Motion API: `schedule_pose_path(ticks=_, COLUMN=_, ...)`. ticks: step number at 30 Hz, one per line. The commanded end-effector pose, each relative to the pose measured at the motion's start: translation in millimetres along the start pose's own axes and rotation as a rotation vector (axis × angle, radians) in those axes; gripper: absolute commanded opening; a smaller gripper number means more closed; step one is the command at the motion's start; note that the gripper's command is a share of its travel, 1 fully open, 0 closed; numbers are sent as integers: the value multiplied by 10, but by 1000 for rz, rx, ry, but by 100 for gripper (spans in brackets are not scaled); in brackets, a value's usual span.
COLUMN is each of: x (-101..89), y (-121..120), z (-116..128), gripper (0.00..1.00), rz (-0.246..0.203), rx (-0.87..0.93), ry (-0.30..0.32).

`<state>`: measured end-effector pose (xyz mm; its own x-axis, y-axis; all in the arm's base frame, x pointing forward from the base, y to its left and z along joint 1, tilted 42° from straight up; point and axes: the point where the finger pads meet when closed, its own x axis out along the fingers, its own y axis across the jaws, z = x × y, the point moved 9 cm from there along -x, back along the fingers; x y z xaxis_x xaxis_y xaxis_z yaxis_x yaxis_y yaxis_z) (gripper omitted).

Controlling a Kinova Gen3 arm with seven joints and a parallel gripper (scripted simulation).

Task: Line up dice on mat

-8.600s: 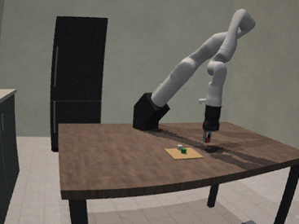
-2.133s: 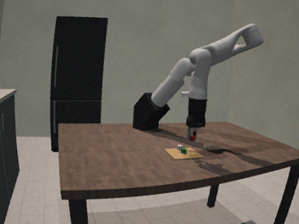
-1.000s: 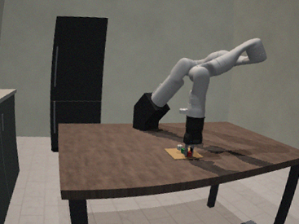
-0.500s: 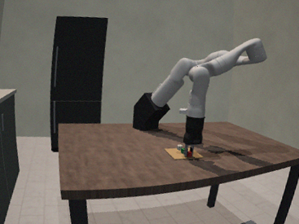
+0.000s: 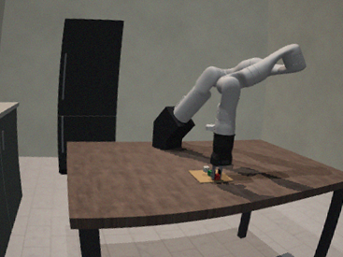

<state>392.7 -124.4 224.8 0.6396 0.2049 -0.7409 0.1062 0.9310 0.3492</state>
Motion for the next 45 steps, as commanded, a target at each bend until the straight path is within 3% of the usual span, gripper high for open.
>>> schedule_pose_path(ticks=1, x=-2, y=-26, z=33, gripper=40, rz=-6, rx=-5, ry=-10)
schedule_pose_path(ticks=45, x=-1, y=-25, z=-22, gripper=40, rz=-5, rx=-9, ry=-5)
